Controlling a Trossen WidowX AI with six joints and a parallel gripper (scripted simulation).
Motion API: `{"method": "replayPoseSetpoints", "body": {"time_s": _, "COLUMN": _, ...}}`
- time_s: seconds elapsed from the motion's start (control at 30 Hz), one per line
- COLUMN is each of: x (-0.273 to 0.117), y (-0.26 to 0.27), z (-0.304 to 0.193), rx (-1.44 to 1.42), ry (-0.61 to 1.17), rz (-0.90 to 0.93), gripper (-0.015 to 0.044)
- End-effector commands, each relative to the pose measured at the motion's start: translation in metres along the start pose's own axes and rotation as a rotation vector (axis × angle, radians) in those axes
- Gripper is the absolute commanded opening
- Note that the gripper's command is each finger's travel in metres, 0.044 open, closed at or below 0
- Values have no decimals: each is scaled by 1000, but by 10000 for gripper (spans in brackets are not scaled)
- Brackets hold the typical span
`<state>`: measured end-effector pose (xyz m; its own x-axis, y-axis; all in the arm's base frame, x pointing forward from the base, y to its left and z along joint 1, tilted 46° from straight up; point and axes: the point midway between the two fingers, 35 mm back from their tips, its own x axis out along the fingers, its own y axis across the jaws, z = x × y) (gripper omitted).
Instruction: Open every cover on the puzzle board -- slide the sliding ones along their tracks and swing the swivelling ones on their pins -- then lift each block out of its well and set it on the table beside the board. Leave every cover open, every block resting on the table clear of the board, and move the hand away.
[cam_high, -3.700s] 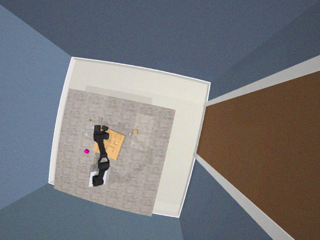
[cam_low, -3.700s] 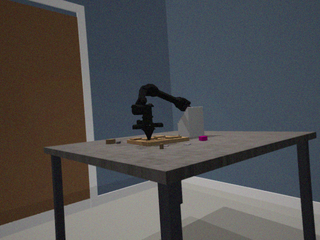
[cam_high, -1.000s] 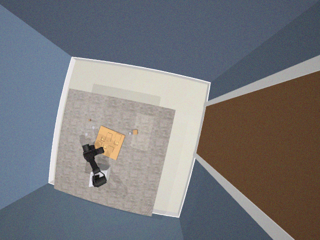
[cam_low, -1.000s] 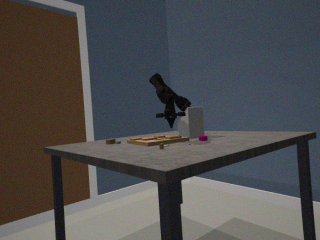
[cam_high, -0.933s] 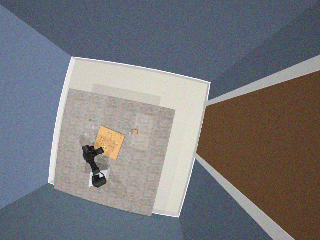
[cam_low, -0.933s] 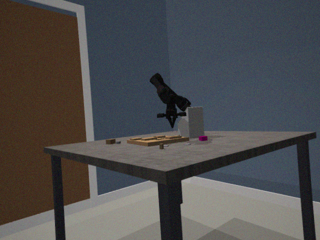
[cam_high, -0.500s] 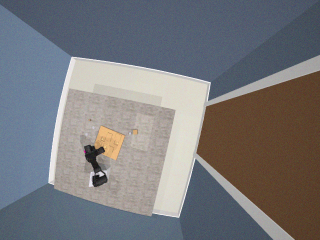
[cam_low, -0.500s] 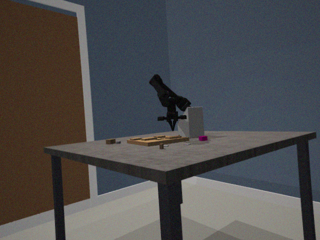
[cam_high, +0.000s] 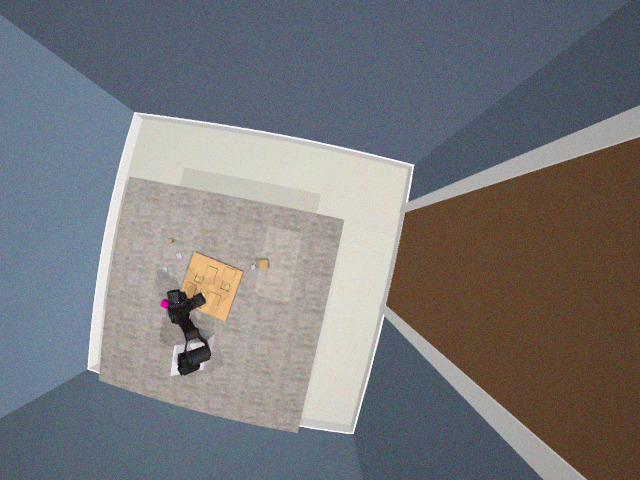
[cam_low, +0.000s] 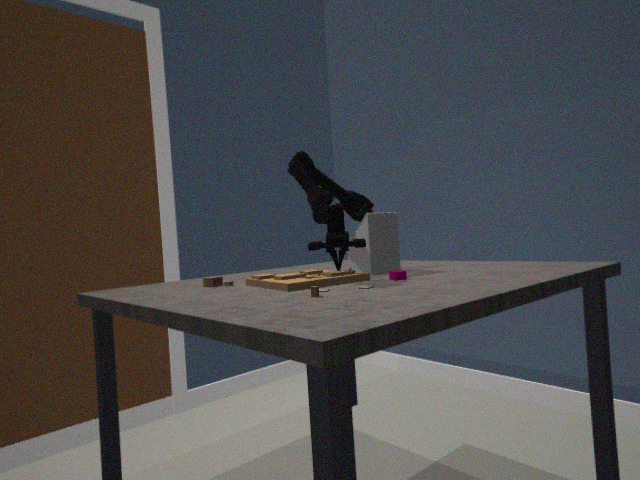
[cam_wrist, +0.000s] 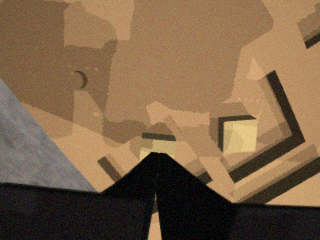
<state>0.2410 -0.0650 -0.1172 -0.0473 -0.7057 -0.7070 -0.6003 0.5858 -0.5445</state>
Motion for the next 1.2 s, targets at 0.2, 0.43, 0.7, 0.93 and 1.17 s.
{"method": "replayPoseSetpoints", "body": {"time_s": 0.2, "x": 9, "y": 1, "z": -3, "rx": -5, "ry": 8, "rz": -1, "gripper": 0}}
{"method": "replayPoseSetpoints", "body": {"time_s": 0.43, "x": 11, "y": 1, "z": -6, "rx": -5, "ry": 8, "rz": -1, "gripper": 0}}
{"method": "replayPoseSetpoints", "body": {"time_s": 0.7, "x": 12, "y": 1, "z": -12, "rx": -4, "ry": 9, "rz": -2, "gripper": 0}}
{"method": "replayPoseSetpoints", "body": {"time_s": 0.93, "x": 12, "y": 1, "z": -13, "rx": -3, "ry": 9, "rz": -2, "gripper": 0}}
{"method": "replayPoseSetpoints", "body": {"time_s": 1.17, "x": 12, "y": 1, "z": -13, "rx": -3, "ry": 9, "rz": -2, "gripper": 0}}
